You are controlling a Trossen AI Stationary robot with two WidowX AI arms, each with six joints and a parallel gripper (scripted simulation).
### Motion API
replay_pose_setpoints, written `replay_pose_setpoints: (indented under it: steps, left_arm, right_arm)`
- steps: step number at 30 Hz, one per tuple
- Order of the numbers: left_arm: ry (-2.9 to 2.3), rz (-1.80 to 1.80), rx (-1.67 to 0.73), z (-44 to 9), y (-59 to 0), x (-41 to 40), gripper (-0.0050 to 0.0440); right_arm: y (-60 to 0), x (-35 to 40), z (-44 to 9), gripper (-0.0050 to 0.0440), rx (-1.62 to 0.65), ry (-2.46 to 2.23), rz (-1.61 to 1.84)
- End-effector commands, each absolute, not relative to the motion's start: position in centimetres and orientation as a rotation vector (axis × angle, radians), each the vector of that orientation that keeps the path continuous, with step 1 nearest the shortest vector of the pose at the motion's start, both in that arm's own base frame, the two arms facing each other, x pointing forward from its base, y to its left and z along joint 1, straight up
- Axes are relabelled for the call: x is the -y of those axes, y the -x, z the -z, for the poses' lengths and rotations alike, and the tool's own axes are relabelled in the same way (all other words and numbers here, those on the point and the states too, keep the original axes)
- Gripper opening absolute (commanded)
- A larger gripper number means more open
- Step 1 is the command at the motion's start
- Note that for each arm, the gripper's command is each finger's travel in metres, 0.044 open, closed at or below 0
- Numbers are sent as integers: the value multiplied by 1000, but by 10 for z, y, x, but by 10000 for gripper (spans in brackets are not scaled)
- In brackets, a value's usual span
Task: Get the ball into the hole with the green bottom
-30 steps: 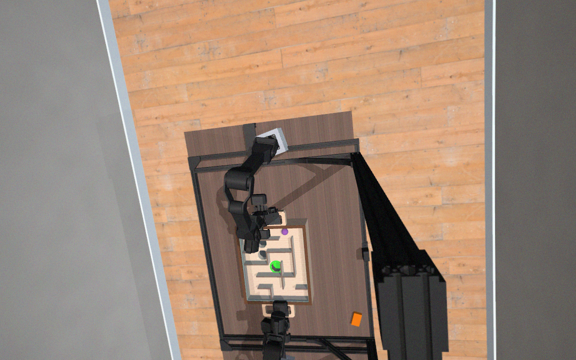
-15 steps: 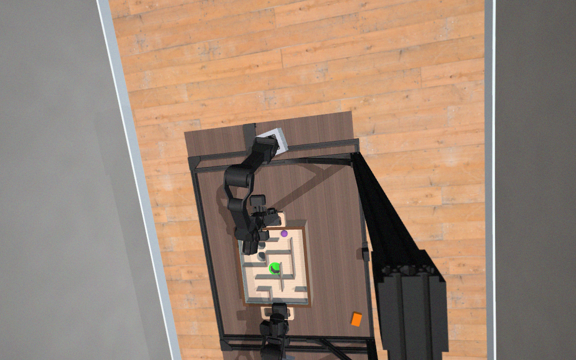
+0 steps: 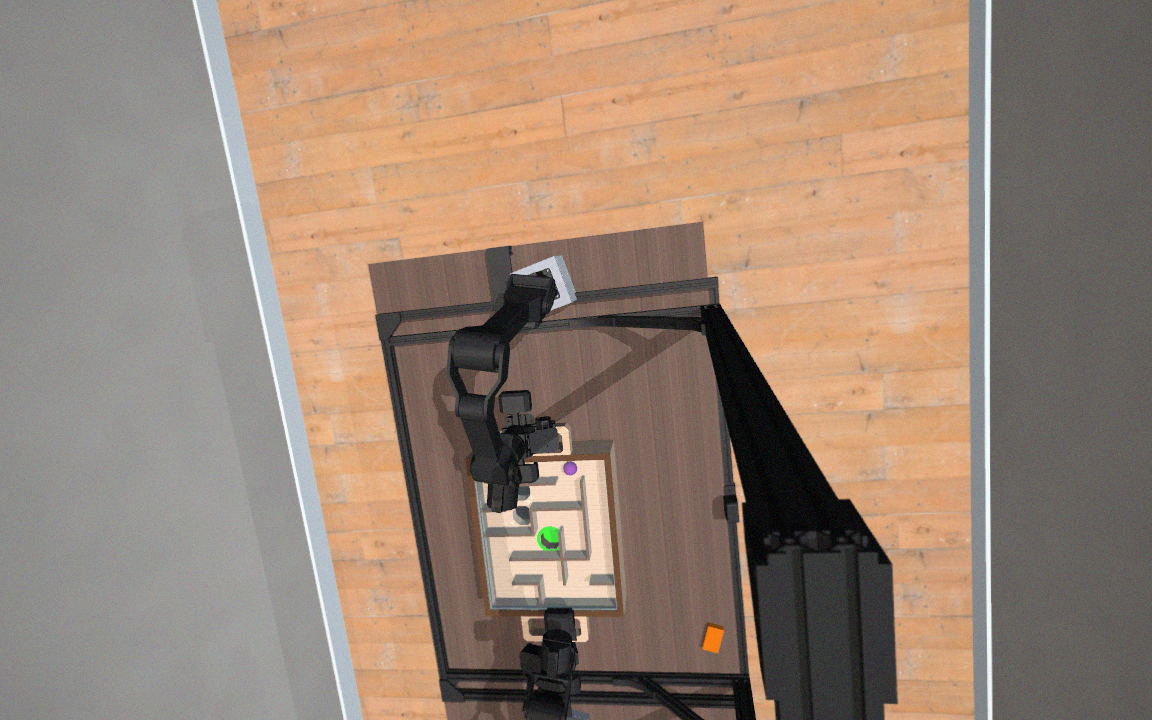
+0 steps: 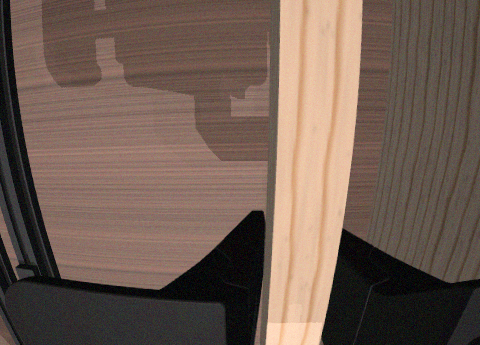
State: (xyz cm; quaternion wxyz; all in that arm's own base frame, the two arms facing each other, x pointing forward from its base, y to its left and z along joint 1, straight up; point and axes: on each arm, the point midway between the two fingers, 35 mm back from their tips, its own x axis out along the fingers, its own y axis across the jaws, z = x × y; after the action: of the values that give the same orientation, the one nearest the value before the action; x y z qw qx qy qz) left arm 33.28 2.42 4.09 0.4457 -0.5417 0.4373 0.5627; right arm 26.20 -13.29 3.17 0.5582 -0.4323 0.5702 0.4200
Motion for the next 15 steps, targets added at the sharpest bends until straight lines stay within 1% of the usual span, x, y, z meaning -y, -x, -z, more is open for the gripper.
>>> replay_pose_setpoints:
  steps: [1,15]
  left_arm:
    - [1349,-1389,-1086,-43,-333,-24,20]
    - [1381,-1370,-1115,-45,-333,-26,20]
  right_arm:
    - [-262,134,-33,20,-1343,1021,-988]
    - [-261,135,-32,20,-1308,998,-1000]
